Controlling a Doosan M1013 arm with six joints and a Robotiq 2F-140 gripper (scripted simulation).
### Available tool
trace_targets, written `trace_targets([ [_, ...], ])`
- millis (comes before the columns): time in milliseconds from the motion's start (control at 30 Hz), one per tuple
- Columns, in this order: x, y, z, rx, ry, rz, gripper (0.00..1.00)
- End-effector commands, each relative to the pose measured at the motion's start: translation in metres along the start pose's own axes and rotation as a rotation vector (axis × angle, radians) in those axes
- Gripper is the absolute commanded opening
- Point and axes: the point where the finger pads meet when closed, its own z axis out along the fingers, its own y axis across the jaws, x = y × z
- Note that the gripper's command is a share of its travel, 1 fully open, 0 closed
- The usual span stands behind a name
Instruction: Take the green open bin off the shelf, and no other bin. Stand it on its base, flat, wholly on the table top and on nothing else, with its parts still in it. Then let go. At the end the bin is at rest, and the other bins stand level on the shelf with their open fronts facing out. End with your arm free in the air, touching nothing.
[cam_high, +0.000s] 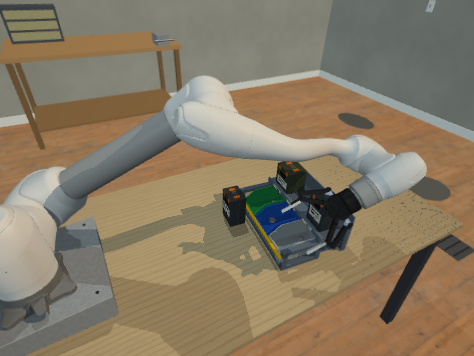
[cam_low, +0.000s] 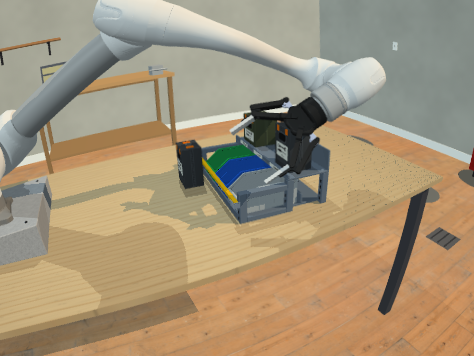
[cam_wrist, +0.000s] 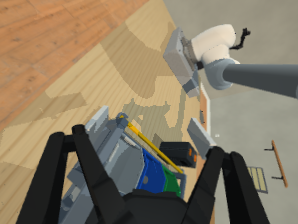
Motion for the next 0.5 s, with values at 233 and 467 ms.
trace_targets([
  [233, 0.011, 0.013, -0.010, 0.000, 0.000, 0.000, 0.57],
  [467, 0.028, 0.033, -0.026, 0.000, 0.000, 0.000, 0.57],
])
